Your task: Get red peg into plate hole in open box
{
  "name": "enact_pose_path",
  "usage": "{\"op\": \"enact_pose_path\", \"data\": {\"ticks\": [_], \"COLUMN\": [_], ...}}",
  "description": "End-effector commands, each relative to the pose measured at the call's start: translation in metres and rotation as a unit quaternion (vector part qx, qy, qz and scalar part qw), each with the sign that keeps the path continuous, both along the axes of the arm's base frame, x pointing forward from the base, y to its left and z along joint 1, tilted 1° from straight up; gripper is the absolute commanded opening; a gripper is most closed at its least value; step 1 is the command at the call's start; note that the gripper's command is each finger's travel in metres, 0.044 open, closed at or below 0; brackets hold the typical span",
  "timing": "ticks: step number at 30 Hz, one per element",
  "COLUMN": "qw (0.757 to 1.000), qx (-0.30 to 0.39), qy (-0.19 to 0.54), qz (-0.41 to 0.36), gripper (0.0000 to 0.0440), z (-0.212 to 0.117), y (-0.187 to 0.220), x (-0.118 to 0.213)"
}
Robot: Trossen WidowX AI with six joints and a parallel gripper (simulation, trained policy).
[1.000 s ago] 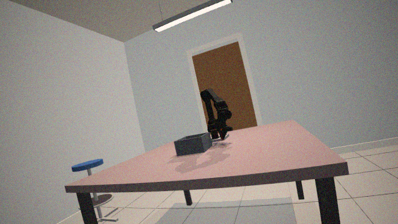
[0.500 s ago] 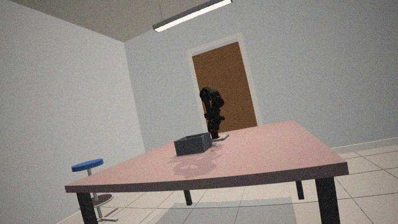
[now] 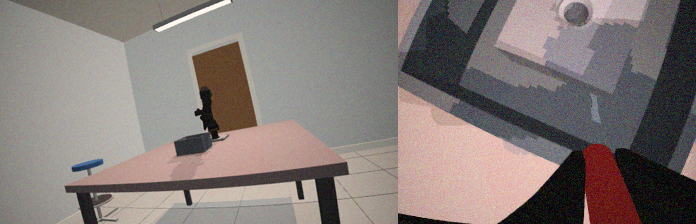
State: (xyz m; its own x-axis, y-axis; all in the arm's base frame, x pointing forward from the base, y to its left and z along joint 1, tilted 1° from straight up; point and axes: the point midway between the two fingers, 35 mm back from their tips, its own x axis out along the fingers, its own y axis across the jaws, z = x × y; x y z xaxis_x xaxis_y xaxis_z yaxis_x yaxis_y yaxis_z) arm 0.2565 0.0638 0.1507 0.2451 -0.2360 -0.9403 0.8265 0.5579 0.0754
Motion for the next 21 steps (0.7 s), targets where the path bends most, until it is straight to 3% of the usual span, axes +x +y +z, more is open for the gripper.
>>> {"op": "enact_pose_path", "data": {"ticks": [1, 21], "qw": [1.0, 1.0], "qx": [-0.006, -0.006], "qy": [-0.004, 0.016], "qz": [-0.008, 0.012], "gripper": [0.0, 0.0005], "z": [-0.001, -0.035], "y": [-0.01, -0.07], "x": [0.011, 0.051]}}
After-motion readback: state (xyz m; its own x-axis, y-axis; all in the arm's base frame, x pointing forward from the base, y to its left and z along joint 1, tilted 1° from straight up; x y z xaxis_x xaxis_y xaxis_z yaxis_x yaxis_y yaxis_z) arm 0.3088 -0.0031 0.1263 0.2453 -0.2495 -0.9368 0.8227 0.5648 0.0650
